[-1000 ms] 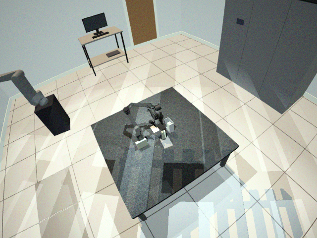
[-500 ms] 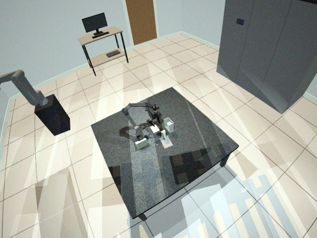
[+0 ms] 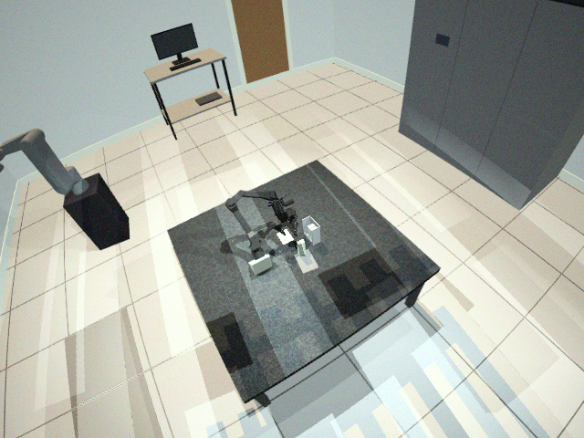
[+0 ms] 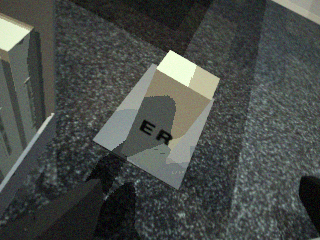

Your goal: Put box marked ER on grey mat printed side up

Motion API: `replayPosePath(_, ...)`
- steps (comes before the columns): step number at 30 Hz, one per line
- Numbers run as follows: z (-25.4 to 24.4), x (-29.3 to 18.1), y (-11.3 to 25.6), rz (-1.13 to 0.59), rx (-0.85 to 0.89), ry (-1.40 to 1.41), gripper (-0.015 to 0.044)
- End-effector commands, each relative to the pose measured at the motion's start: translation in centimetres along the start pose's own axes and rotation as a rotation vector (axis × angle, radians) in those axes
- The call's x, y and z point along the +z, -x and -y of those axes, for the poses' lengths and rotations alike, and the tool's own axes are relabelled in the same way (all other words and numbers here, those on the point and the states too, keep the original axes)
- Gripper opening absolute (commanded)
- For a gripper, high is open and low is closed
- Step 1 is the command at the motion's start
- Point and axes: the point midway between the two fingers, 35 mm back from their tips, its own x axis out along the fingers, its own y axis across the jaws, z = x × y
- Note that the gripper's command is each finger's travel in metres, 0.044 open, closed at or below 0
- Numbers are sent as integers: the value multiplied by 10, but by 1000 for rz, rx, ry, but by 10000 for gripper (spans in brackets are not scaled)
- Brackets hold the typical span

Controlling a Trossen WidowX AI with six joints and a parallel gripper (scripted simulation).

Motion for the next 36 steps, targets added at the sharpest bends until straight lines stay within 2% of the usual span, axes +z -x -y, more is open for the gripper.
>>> replayPosePath(1, -1, -5, -4, 2, -4, 2, 440)
replayPosePath(36, -8, -25, -52, 1, -4, 2, 440)
